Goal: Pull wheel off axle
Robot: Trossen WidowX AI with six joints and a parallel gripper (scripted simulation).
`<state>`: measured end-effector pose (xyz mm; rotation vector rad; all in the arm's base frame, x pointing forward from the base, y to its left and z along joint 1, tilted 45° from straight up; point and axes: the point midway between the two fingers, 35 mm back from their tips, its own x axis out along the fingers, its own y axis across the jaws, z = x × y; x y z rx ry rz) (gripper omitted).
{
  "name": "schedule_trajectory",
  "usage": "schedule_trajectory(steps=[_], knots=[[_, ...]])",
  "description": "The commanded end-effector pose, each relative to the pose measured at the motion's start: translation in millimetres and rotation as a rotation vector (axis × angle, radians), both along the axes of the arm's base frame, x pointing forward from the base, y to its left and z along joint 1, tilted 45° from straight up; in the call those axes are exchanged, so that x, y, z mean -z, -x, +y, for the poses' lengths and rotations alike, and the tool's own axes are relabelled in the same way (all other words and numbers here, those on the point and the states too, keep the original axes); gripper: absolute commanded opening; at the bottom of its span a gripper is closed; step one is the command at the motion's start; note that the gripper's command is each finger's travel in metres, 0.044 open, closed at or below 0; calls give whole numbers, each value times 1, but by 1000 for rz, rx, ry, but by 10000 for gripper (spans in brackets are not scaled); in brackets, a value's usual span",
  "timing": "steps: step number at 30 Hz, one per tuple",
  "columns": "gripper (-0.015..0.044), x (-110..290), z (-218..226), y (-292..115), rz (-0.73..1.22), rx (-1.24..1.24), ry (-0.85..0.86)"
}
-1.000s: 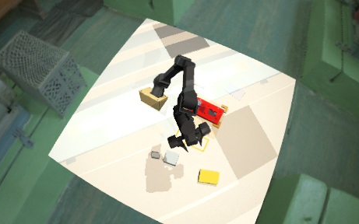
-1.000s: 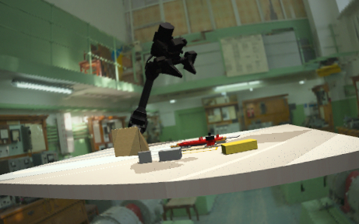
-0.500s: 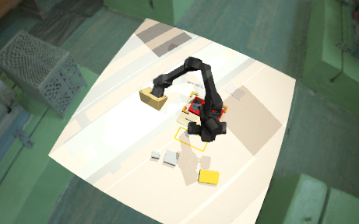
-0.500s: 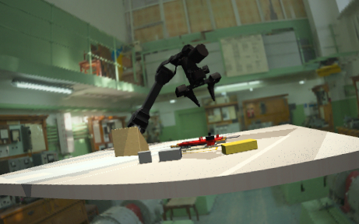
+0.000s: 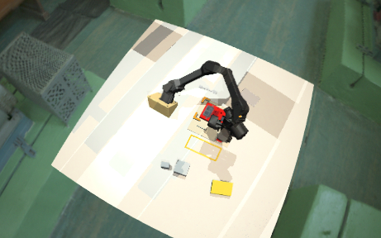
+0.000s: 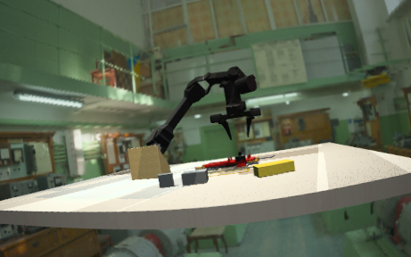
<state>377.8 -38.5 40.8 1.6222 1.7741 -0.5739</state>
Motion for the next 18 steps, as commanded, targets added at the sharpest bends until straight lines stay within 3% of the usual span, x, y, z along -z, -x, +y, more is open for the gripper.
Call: schedule_trajectory(steps=[1,10,18], knots=[[300,0,1,3,29,11,2],[300,-1,6,9,30,11,2],[300,23,28,8,29,11,2]])
